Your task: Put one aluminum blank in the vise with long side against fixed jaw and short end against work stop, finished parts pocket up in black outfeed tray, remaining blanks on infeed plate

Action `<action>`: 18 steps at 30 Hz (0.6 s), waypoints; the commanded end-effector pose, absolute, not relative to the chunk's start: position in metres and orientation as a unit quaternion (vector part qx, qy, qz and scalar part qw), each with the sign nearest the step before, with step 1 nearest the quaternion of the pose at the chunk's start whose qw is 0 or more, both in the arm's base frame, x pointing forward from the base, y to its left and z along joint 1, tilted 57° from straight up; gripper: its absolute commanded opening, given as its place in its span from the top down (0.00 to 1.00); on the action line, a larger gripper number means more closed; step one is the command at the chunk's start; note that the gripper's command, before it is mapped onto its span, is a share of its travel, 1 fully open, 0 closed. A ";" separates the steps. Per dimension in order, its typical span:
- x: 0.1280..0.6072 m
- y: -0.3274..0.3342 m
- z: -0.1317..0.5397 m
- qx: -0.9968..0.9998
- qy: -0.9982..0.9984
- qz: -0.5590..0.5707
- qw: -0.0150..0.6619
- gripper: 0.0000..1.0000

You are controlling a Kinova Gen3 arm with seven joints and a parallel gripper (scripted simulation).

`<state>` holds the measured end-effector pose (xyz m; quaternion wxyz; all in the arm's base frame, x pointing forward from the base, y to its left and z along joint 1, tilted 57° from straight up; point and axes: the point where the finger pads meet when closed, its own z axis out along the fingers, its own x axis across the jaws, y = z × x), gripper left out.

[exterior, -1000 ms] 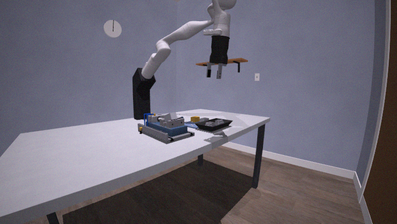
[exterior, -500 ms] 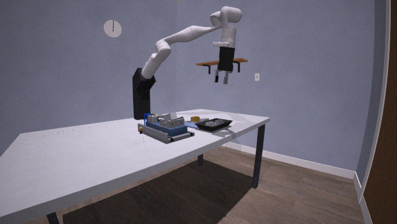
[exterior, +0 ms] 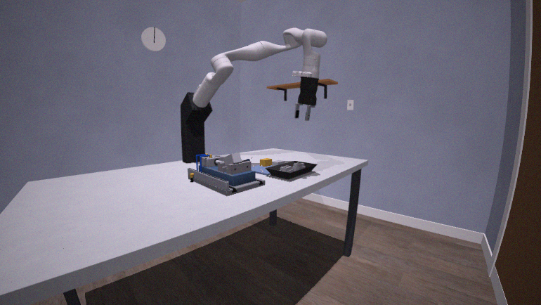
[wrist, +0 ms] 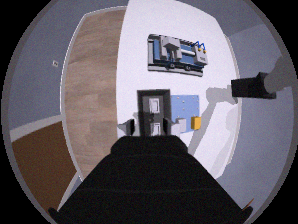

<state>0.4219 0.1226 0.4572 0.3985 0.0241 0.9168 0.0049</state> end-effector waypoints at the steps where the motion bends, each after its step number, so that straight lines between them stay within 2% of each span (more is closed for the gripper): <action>1: 0.416 0.156 0.432 0.019 0.915 -0.005 0.403 0.00; 18: 0.395 0.219 0.322 0.031 0.904 -0.018 0.426 0.00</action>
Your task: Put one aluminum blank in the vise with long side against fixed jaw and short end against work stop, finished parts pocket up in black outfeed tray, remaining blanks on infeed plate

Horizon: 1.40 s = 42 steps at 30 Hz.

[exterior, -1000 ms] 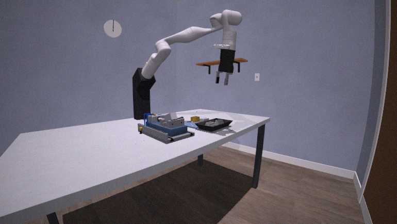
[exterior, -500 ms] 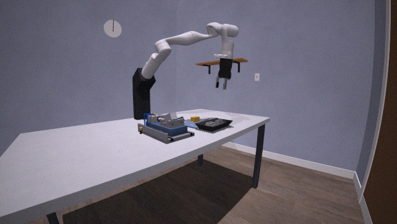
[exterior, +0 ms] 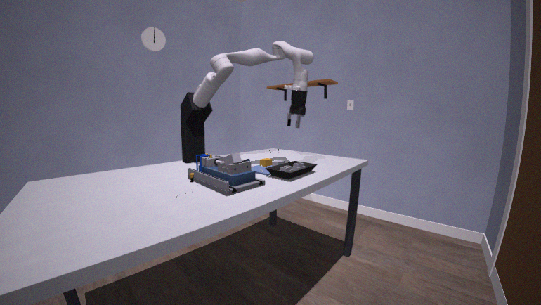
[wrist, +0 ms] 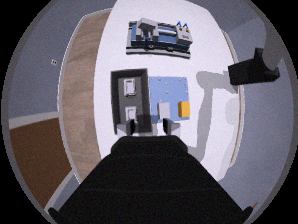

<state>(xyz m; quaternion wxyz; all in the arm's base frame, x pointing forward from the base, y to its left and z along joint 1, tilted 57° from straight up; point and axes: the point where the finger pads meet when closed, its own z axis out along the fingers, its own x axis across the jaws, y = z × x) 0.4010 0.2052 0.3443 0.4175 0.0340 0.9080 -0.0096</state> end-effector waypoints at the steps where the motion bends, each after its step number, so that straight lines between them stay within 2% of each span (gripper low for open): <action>1: 0.395 0.219 0.322 0.027 0.904 -0.020 0.426 0.00; 42: 0.387 0.229 0.286 0.030 0.898 -0.023 0.439 0.00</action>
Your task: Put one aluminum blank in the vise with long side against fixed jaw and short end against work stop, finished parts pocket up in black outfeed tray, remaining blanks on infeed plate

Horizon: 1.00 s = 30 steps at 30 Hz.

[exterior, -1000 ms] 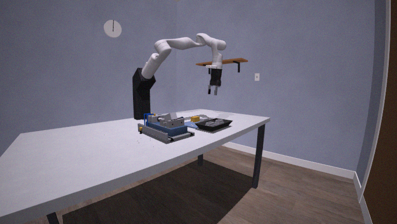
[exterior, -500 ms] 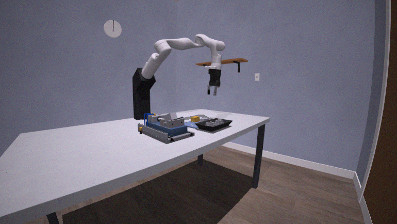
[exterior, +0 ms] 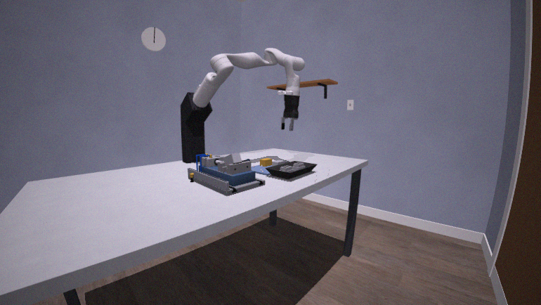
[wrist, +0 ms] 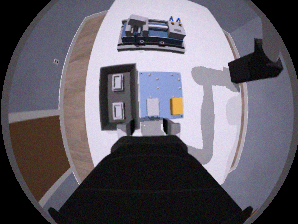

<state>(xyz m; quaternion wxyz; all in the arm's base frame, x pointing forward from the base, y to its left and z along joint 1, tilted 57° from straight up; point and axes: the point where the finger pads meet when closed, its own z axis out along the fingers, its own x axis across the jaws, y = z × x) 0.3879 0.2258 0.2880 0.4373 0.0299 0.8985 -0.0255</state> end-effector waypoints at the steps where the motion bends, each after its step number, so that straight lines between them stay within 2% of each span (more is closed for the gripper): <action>1: 0.387 0.229 0.286 0.030 0.898 -0.024 0.439 0.00; 30: 0.382 0.232 0.263 0.031 0.893 -0.025 0.449 0.00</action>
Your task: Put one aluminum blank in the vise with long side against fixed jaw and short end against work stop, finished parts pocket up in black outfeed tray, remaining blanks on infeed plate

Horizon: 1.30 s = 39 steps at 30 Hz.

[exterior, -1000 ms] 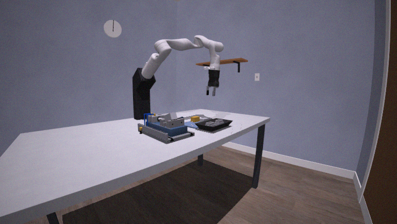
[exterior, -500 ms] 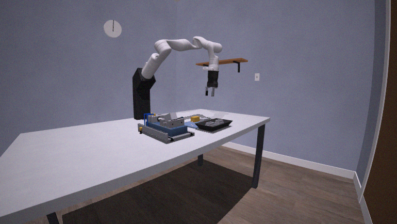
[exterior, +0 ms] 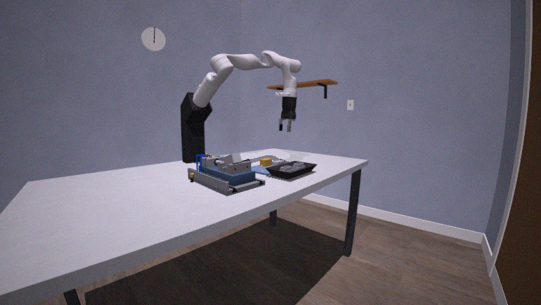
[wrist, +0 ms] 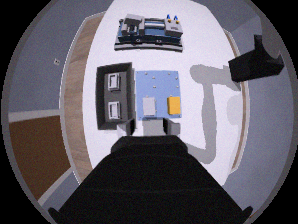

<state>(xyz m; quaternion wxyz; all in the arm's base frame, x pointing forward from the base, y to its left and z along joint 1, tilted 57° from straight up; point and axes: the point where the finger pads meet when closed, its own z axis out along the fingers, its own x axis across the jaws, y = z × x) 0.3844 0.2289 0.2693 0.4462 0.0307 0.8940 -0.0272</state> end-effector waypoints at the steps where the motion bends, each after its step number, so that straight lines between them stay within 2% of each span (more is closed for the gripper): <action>1: 0.382 0.232 0.263 0.031 0.893 -0.025 0.449 0.00; 39: 0.379 0.233 0.245 0.032 0.888 -0.026 0.458 0.00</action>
